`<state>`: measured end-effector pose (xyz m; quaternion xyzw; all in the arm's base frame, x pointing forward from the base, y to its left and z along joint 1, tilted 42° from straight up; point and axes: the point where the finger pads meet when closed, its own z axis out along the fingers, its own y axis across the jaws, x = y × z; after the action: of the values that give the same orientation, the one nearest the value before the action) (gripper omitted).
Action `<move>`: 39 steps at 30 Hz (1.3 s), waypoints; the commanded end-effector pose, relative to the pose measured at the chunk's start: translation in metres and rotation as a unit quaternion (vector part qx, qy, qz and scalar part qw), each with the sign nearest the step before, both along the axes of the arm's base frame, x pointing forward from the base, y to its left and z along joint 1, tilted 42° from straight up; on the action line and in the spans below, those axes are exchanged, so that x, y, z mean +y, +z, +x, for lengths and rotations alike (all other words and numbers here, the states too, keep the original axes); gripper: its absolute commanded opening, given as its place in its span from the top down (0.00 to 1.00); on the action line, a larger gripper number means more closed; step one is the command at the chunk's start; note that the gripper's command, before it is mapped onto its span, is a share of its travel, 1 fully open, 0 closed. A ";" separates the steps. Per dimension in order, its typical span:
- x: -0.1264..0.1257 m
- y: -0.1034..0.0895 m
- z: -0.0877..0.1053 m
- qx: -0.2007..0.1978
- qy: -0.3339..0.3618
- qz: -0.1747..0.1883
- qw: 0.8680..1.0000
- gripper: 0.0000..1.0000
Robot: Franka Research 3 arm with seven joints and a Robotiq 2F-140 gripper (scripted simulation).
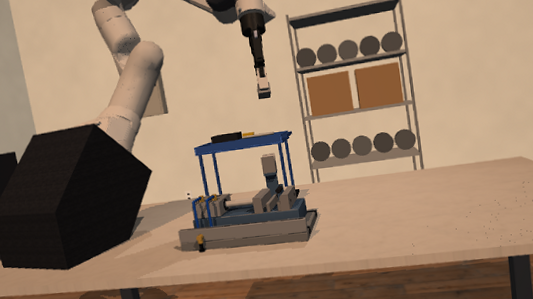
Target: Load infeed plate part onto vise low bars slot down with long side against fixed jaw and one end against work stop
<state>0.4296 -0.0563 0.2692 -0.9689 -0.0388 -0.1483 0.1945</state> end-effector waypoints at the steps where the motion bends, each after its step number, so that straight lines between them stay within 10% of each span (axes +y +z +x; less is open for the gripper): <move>1: -0.001 0.001 0.003 0.030 -0.074 0.023 0.997 1.00; 26: -0.004 -0.035 0.004 0.144 -0.265 0.090 0.949 1.00; 39: -0.002 -0.064 0.006 0.217 -0.377 0.141 0.890 1.00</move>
<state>0.4313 -0.0566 0.2062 -0.9074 0.3340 -0.0129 0.2545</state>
